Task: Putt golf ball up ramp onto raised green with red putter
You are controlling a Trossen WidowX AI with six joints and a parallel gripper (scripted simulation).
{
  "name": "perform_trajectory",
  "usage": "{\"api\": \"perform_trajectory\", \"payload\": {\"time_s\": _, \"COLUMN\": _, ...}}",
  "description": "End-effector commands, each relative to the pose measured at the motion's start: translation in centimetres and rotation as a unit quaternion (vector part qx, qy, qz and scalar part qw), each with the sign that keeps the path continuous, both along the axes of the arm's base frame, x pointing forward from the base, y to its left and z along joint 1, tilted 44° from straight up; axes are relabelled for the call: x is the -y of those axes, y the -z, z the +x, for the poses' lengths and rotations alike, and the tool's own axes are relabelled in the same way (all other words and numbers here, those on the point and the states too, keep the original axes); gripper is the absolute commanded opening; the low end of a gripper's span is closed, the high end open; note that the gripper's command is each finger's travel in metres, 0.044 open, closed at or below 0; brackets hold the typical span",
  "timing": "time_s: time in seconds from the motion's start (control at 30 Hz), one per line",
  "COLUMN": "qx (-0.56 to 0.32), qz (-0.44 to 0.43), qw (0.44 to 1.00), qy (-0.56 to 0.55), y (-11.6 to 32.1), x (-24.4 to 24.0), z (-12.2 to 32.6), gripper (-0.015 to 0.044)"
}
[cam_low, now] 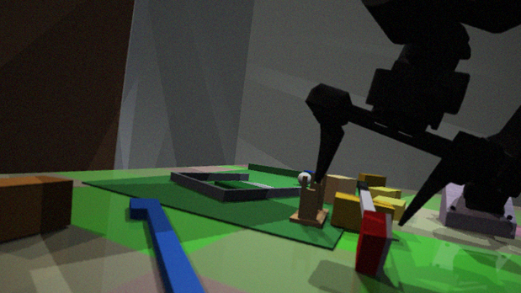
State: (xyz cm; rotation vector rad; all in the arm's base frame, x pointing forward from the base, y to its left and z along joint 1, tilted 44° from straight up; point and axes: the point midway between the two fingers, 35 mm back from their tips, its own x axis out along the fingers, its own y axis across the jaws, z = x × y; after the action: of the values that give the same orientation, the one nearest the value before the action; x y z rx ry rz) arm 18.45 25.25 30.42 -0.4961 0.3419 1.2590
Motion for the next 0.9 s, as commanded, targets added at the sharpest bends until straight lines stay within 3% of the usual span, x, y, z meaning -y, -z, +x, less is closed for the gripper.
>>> {"api": "perform_trajectory", "payload": {"time_s": 0.0, "qx": -0.017, "qz": -0.078, "qw": 0.988, "qy": -0.131, "y": 5.2, "x": 5.0, "z": 1.1, "gripper": 0.0440}}
{"api": "perform_trajectory", "payload": {"time_s": 0.2, "qx": -0.026, "qz": -0.040, "qw": 0.982, "qy": -0.184, "y": 5.8, "x": 7.7, "z": 1.0, "gripper": 0.0440}}
{"api": "perform_trajectory", "payload": {"time_s": 0.87, "qx": -0.026, "qz": -0.039, "qw": 0.982, "qy": -0.184, "y": 7.0, "x": 6.5, "z": 0.9, "gripper": 0.0440}}
